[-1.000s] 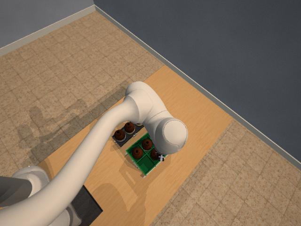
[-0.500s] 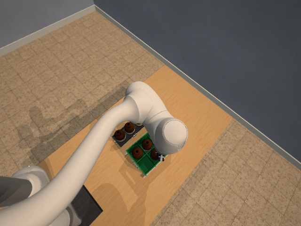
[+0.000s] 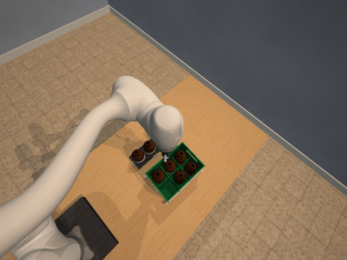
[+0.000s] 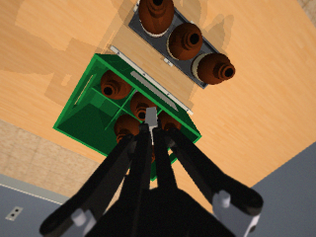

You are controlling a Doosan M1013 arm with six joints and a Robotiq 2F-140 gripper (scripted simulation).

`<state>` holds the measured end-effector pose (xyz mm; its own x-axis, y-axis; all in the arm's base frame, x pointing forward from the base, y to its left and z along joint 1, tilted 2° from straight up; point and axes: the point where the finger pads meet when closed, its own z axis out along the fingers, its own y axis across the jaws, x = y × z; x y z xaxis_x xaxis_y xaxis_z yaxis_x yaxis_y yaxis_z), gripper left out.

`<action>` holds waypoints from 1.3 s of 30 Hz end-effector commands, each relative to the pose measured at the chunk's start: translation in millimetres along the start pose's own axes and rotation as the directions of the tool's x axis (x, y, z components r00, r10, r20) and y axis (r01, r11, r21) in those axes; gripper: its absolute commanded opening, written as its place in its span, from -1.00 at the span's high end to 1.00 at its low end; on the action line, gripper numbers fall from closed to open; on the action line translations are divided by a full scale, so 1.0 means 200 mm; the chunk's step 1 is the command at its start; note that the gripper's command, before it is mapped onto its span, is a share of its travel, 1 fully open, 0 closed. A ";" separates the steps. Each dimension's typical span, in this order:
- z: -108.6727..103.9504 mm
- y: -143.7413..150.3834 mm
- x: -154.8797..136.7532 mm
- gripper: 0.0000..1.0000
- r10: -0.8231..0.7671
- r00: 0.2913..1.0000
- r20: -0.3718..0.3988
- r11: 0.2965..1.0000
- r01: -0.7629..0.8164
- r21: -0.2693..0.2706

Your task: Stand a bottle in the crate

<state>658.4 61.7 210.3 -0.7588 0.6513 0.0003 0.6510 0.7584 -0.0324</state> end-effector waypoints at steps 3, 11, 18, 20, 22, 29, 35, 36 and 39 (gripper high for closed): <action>0.00 0.33 0.38 0.24 -0.012 1.000 0.004 1.000 0.012 0.003; 0.00 0.46 0.53 0.24 -0.012 1.000 0.004 1.000 0.012 0.003; 0.00 0.46 0.53 0.24 -0.012 1.000 0.004 1.000 0.012 0.003; 0.00 0.46 0.53 0.24 -0.012 1.000 0.004 1.000 0.012 0.003; 0.00 0.46 0.53 0.24 -0.012 1.000 0.004 1.000 0.012 0.003; 0.00 0.46 0.53 0.24 -0.012 1.000 0.004 1.000 0.012 0.003; 0.00 0.46 0.53 0.24 -0.012 1.000 0.004 1.000 0.012 0.003; 0.00 0.46 0.53 0.24 -0.012 1.000 0.004 1.000 0.012 0.003; 0.00 0.46 0.53 0.24 -0.012 1.000 0.004 1.000 0.012 0.003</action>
<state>637.7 200.8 206.6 -0.7664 0.6424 -0.0029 0.6421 0.7658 -0.0354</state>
